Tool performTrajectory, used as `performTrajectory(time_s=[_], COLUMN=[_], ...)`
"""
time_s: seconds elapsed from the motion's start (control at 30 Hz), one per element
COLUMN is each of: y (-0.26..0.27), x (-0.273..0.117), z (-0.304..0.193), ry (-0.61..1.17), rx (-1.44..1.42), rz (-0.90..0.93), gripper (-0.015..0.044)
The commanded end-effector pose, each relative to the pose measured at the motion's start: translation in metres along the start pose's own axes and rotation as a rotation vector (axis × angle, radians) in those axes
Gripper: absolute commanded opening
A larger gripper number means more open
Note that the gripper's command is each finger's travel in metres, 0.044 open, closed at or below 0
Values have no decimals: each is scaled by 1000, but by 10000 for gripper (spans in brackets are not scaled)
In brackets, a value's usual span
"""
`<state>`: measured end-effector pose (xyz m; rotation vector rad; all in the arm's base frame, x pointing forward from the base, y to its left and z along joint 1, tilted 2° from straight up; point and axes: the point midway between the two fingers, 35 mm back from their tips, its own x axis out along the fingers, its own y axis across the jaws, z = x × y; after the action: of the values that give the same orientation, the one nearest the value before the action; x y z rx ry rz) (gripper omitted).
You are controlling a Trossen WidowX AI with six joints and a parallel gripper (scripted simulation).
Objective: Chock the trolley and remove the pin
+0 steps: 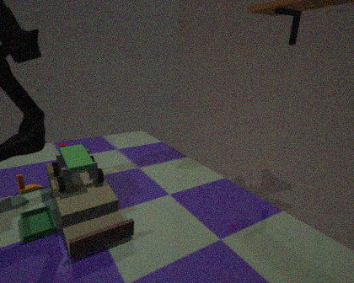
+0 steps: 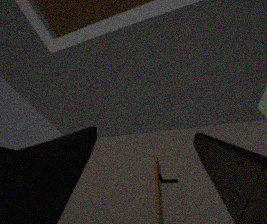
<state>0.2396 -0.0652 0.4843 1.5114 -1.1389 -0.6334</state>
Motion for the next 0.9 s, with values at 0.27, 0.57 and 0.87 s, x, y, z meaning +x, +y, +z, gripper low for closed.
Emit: performTrajectory(time_s=[0.27,0.57,0.87], y=[44,68,92], x=[-26,-46,-51], z=[18,36,66], ry=[168,319,427], rx=[433,877,1375], rz=[65,8,-86], gripper=[190,190,190])
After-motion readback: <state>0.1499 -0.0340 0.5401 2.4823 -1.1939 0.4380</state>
